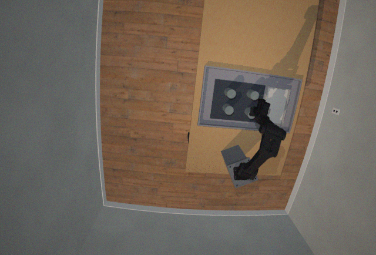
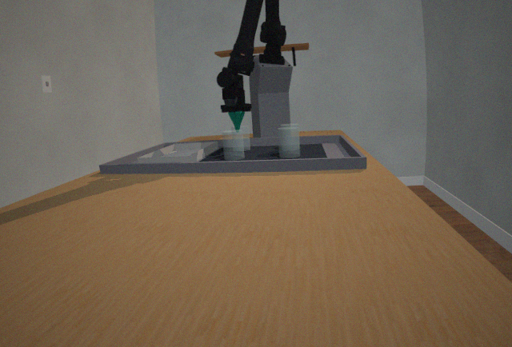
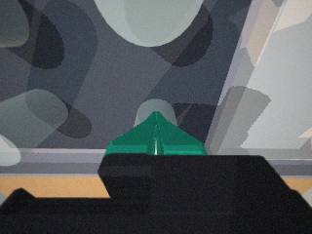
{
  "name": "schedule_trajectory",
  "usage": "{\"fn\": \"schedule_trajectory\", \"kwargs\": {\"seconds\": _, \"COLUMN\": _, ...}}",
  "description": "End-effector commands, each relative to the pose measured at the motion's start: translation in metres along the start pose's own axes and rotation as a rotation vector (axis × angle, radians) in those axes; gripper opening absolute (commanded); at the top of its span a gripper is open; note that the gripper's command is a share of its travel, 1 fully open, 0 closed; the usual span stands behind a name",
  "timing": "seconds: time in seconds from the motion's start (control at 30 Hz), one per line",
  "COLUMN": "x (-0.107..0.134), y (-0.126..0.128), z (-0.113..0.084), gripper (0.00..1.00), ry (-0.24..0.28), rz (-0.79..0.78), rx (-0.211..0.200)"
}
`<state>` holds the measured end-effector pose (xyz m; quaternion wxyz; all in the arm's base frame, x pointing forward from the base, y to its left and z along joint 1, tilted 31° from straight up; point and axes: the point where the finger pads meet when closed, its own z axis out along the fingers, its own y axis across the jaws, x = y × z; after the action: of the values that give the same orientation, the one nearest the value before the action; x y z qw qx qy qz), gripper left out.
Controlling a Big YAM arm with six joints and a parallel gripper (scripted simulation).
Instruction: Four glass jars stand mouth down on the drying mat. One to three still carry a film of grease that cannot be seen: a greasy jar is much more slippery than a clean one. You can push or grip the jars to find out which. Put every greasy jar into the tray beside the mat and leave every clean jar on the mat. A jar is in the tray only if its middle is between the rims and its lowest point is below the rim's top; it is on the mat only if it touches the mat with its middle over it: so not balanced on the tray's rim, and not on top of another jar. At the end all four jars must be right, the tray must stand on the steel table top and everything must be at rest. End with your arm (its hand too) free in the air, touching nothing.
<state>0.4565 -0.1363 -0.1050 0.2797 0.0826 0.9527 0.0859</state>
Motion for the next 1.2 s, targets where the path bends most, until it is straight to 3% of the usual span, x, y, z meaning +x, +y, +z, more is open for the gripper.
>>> {"fn": "schedule_trajectory", "kwargs": {"seconds": 0.0, "x": 0.0423, "y": 0.0018, "z": 0.0005, "gripper": 0.0, "ry": 0.069, "rz": 0.023, "rx": -0.01}}
{"fn": "schedule_trajectory", "kwargs": {"seconds": 1.17, "x": 0.0464, "y": 0.0019, "z": 0.0002, "gripper": 0.0, "ry": 0.069, "rz": 0.023, "rx": -0.01}}
